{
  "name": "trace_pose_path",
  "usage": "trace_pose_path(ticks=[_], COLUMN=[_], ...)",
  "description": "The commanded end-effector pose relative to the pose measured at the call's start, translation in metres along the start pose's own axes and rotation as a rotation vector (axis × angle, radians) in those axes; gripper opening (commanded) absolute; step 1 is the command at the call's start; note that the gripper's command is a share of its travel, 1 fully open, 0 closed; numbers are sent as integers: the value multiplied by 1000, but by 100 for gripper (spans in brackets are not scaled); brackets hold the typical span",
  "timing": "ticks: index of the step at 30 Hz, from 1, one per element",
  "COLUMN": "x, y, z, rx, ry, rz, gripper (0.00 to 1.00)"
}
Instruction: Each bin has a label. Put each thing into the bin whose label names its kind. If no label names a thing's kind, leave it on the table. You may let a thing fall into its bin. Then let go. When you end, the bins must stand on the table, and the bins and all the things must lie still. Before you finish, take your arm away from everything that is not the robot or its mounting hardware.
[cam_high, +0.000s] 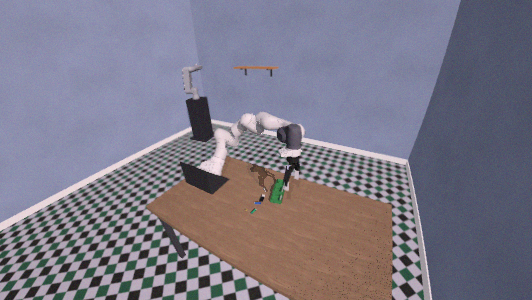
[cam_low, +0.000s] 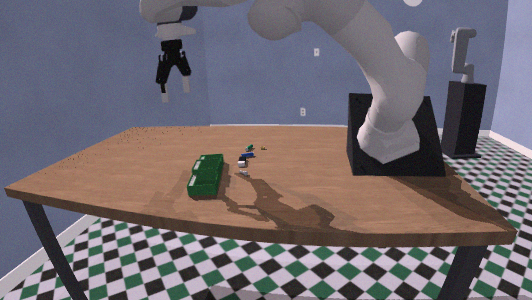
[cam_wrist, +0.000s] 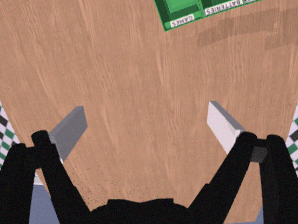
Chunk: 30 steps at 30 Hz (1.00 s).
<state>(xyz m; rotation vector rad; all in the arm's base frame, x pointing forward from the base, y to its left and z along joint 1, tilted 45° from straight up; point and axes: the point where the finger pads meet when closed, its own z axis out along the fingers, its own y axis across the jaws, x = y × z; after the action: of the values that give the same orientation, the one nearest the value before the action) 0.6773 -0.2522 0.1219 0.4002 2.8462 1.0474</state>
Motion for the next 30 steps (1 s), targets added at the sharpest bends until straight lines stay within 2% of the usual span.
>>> trace_pose_path(ticks=[1, 17, 18, 22, 24, 25, 26, 30], x=[0, 0, 0, 2, 2, 10, 18, 25], y=[0, 0, 1, 3, 3, 2, 1, -1], z=[0, 0, 8, 39, 39, 39, 38, 38], rx=[0, 0, 0, 0, 0, 1, 0, -5], ry=[0, 0, 0, 0, 0, 2, 10, 37], rz=[0, 0, 0, 0, 0, 50, 1, -162], gripper=[100, 100, 5, 5, 5, 5, 5, 5])
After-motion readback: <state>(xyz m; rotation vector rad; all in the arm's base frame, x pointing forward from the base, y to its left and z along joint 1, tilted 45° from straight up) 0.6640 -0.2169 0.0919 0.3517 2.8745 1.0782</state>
